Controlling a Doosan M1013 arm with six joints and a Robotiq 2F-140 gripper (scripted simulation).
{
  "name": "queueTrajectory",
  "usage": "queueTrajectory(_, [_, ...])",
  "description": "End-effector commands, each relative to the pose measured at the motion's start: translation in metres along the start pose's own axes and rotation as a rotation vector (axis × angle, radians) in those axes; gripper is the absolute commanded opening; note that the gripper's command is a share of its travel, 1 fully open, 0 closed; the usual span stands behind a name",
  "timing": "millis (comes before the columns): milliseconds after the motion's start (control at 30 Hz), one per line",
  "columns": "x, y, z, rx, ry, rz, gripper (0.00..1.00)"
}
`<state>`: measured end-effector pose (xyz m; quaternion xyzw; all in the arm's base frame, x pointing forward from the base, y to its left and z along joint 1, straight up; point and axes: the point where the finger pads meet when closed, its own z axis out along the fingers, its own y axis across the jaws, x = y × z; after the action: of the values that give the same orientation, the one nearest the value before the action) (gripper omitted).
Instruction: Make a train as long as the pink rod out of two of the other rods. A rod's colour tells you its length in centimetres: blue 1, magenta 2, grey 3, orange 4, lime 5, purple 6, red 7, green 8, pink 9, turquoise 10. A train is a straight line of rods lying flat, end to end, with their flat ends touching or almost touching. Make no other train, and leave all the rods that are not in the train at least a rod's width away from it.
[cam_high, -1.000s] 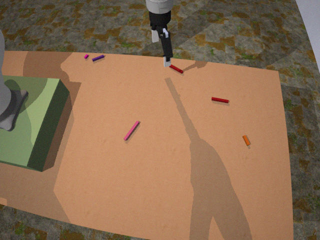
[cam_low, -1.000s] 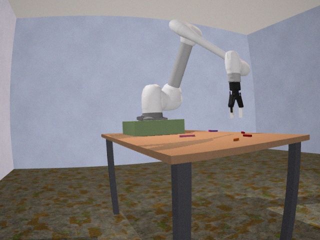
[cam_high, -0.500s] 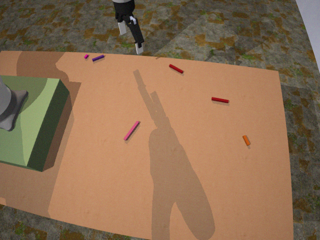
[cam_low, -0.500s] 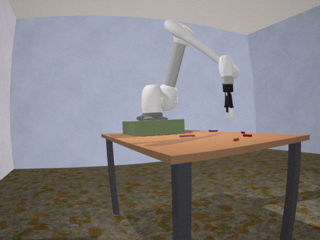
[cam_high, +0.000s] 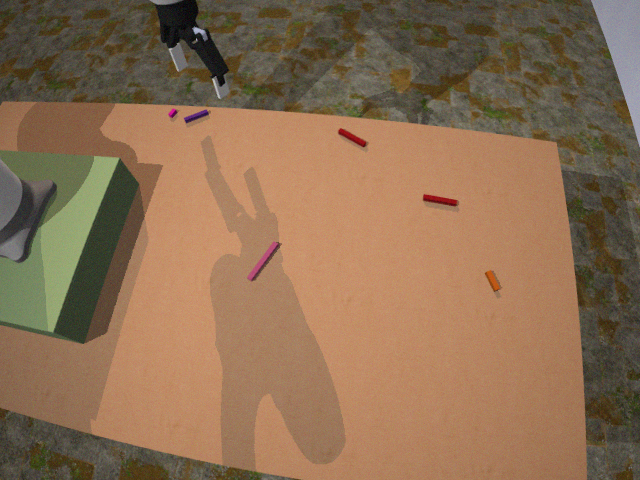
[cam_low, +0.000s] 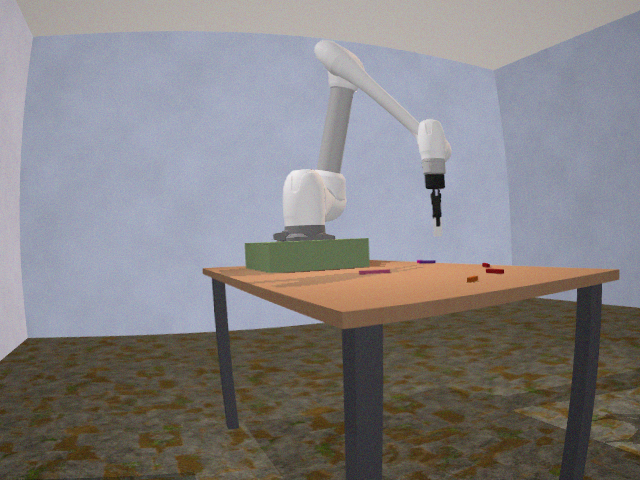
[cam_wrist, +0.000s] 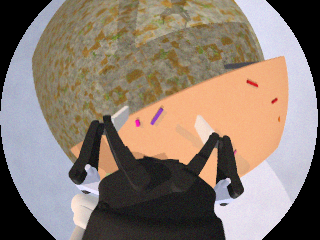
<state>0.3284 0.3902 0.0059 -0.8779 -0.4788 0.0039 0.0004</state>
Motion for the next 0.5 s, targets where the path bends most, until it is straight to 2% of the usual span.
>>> queueTrajectory(0, [-0.026, -0.033, 0.001, -0.006, 0.006, -0.095, 1.00])
queueTrajectory(167, [-0.063, -0.067, 0.005, -0.007, 0.006, -0.196, 1.00])
queueTrajectory(367, [-0.071, -0.074, 0.006, -0.007, 0.006, -0.217, 1.00])
queueTrajectory(400, [-0.071, -0.074, 0.006, -0.007, 0.006, -0.217, 0.23])
queueTrajectory(467, [-0.071, -0.074, 0.006, -0.007, 0.006, -0.217, 0.23])
